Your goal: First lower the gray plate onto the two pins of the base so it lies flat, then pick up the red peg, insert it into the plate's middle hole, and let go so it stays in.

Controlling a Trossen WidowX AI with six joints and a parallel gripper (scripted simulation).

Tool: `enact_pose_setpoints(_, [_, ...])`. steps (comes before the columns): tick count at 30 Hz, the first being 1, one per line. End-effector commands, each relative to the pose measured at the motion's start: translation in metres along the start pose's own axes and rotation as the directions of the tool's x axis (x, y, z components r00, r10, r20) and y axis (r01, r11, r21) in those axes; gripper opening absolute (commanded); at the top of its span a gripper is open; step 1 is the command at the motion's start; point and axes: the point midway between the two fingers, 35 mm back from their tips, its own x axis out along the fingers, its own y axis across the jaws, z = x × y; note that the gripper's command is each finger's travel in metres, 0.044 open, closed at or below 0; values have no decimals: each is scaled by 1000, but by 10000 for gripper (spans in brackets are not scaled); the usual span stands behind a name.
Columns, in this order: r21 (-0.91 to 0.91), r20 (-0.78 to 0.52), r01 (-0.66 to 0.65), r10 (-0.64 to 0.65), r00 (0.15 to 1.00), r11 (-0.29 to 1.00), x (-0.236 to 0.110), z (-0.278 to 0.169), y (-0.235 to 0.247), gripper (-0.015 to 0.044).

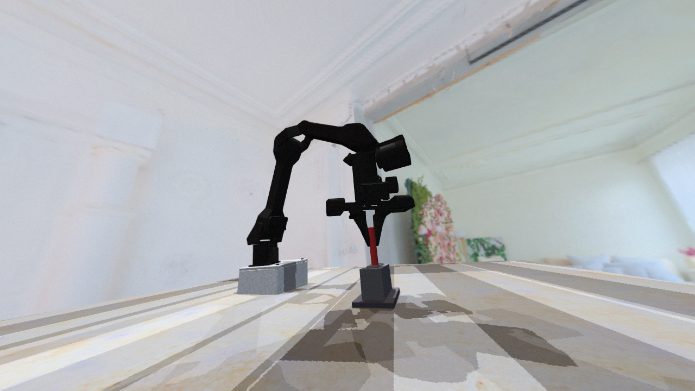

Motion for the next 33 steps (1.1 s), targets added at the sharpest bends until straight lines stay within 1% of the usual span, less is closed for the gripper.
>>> enact_pose_setpoints(1, [0, 0, 0, 0, 1000, 1000, 0, 0, 0, 0])
enact_pose_setpoints(5, [0, 0, 0, 0, 1000, 1000, 0, 0, 0, 0])
enact_pose_setpoints(10, [0, 0, 0, 0, 1000, 1000, 0, 0, 0, 131])
enact_pose_setpoints(11, [0, 0, 0, 0, 1000, 1000, 0, 0, 0, 150])
enact_pose_setpoints(22, [-1, 0, 1, -1, 1000, 1000, -1, 0, 0, 150])
enact_pose_setpoints(33, [-8, -1, 8, -8, 1000, 1000, -8, -2, -1, 150])
